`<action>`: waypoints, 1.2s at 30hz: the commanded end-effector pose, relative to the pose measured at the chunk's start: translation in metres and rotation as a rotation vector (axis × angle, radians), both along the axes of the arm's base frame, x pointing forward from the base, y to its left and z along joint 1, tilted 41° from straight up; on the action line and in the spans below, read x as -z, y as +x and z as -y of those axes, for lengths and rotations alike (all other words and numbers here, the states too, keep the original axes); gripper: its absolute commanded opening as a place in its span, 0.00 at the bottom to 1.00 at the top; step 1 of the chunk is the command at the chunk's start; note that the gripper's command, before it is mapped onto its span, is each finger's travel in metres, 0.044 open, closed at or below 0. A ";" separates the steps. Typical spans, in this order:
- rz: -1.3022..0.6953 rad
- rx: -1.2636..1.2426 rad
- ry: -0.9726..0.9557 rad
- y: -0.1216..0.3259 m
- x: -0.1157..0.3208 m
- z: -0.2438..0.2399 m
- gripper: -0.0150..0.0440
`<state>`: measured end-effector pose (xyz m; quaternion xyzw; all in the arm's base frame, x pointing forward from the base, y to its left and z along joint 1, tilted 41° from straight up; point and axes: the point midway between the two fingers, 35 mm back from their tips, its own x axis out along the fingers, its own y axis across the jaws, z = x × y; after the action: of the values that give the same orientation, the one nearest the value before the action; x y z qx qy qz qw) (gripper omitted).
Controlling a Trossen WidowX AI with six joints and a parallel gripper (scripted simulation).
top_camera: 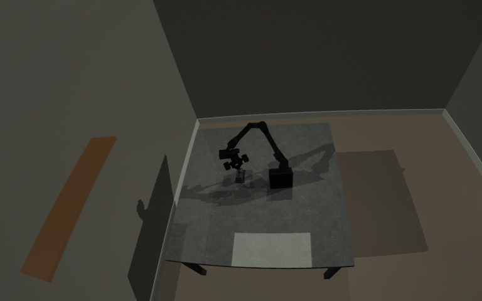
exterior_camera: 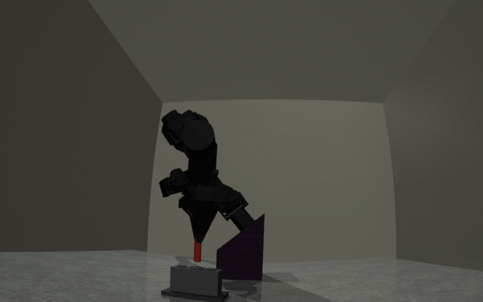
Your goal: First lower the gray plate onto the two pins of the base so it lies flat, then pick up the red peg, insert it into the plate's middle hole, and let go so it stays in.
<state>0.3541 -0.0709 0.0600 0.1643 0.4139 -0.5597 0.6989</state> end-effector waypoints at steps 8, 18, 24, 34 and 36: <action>0.000 0.000 0.000 0.000 0.001 0.001 0.25; 0.000 -0.004 -0.005 0.001 0.010 0.010 0.25; 0.000 -0.002 -0.004 0.001 0.011 0.011 0.25; 0.003 0.003 0.000 0.001 0.011 0.011 0.25; 0.003 0.003 0.000 0.001 0.012 0.011 0.25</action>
<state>0.3545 -0.0816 0.0490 0.1653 0.4131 -0.5604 0.6985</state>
